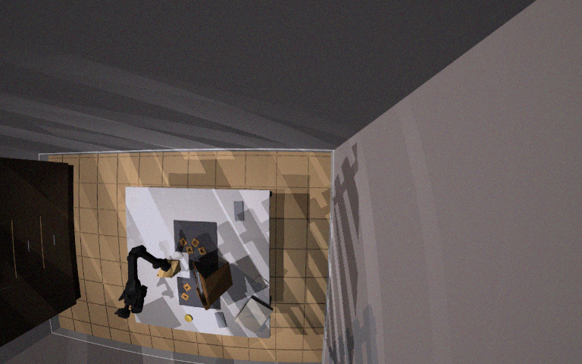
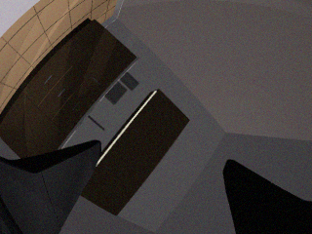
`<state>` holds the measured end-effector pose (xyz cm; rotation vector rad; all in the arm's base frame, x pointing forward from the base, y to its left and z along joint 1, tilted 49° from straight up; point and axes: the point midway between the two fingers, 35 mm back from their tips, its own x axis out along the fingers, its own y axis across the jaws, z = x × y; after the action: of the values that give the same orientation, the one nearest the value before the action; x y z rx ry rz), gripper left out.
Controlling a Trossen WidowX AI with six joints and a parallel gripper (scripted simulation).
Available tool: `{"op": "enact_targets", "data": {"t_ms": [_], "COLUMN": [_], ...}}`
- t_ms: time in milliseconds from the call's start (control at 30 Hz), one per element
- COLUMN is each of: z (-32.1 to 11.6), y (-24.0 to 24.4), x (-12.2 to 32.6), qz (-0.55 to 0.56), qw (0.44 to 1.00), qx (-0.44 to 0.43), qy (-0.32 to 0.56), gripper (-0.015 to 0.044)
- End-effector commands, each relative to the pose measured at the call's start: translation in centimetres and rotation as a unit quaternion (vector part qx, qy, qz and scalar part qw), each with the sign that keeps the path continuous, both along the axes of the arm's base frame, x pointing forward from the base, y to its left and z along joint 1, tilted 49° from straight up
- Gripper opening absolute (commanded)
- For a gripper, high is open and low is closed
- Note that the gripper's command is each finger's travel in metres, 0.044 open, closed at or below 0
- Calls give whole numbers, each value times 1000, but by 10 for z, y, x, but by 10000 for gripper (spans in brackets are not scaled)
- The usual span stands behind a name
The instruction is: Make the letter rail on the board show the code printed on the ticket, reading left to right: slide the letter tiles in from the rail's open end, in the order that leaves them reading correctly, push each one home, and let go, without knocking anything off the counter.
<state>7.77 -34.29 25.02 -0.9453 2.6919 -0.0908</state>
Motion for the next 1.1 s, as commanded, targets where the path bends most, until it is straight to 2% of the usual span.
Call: {"op": "enact_targets", "data": {"t_ms": [0, 33, 300, 567, 667, 800, 1000, 1067], "z": [-3, -11, -136, -236, -260, -279, -269, -263], "y": [0, 0, 21, 86, 117, 164, 219, 226], "x": [0, 2, 27, 66, 83, 109, 142, 147], "qz": [0, 1, -17, -102, -149, -236, -372, -399], "qw": [1000, 1000, 959, 835, 764, 629, 382, 324], "qx": [3, 13, 174, 336, 390, 462, 530, 537], "qy": [-4, -18, -222, -424, -491, -579, -660, -669], "gripper": [426, 440, 440, 440, 440, 440, 440, 440]}}
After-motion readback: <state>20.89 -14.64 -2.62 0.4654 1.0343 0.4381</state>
